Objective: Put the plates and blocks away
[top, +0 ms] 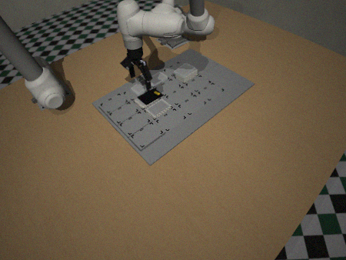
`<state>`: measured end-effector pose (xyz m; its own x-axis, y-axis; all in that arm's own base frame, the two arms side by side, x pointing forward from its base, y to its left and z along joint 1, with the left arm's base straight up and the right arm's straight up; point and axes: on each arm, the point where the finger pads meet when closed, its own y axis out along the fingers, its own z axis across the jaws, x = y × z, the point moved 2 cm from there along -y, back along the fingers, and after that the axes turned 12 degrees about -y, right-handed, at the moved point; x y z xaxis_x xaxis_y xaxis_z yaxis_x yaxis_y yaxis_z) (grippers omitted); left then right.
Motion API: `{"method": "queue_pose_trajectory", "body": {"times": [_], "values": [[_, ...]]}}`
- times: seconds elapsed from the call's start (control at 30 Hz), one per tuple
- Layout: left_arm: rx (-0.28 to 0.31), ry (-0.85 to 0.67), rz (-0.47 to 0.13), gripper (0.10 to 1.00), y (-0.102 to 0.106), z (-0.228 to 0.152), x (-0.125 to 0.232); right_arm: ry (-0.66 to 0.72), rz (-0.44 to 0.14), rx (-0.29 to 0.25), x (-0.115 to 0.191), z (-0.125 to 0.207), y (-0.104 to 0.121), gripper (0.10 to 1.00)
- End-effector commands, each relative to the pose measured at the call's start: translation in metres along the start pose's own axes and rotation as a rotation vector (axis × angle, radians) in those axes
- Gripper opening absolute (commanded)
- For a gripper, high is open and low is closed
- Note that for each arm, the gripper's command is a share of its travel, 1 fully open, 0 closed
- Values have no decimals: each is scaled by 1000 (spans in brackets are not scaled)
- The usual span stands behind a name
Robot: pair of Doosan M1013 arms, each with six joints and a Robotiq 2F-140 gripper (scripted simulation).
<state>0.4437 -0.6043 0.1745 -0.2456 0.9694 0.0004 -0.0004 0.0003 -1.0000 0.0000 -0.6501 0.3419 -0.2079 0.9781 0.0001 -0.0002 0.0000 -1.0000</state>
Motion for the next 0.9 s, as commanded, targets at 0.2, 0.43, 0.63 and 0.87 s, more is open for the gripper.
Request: {"method": "queue_pose_trajectory", "body": {"times": [0.2,0.43,0.63,0.87], "values": [[-1,0,2,1000,-1,-8,35,0,1,0,0,0,-1,1000],[-1,0,2,1000,-1,-12,55,0,1,0,0,0,-1,1000],[-1,0,2,1000,-1,-17,78,0,1,0,0,0,-1,1000],[-1,0,2,1000,-1,-21,98,0,1,0,0,0,-1,1000]]}}
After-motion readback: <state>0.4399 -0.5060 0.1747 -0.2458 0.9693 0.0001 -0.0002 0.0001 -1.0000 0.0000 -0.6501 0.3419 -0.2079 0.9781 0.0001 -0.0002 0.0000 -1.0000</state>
